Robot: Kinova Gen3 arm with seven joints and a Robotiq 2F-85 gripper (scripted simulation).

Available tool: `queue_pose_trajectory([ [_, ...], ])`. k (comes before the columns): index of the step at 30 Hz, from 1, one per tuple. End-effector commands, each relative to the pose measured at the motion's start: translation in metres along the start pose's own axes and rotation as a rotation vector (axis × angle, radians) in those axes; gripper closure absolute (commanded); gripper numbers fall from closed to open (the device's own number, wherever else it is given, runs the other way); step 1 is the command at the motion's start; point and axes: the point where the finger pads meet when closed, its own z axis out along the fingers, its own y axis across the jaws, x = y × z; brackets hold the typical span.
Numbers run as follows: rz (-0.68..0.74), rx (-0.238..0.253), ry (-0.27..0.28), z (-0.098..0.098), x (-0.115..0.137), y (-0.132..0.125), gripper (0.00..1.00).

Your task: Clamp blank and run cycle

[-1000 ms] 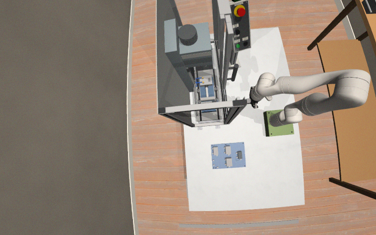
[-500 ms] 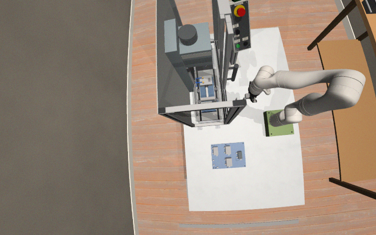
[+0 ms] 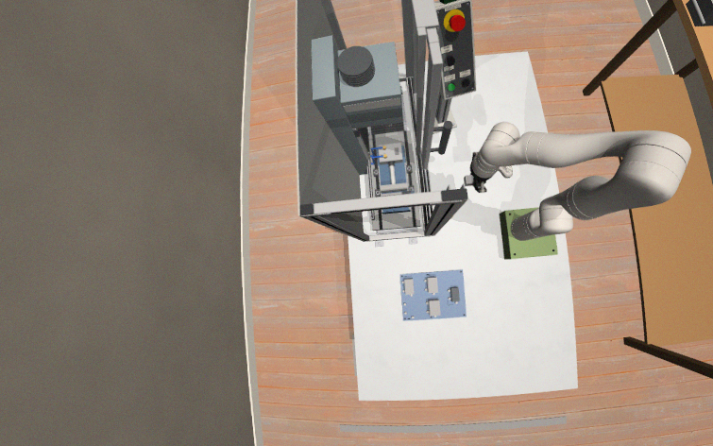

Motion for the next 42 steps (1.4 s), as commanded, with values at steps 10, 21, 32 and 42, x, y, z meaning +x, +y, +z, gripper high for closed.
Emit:
queue_pose_trajectory([
  [10,-0.23,0.0,-0.002,-0.0012,-0.0023,-0.0013,0.9],
  [21,-0.413,0.003,-0.001,-0.0012,-0.0022,-0.0012,0.9],
  [32,-0.459,0.003,-0.001,-0.0014,-0.0025,-0.0012,0.9],
  [42,-0.689,0.004,0.0,-0.0016,-0.0027,-0.0012,0.9],
])
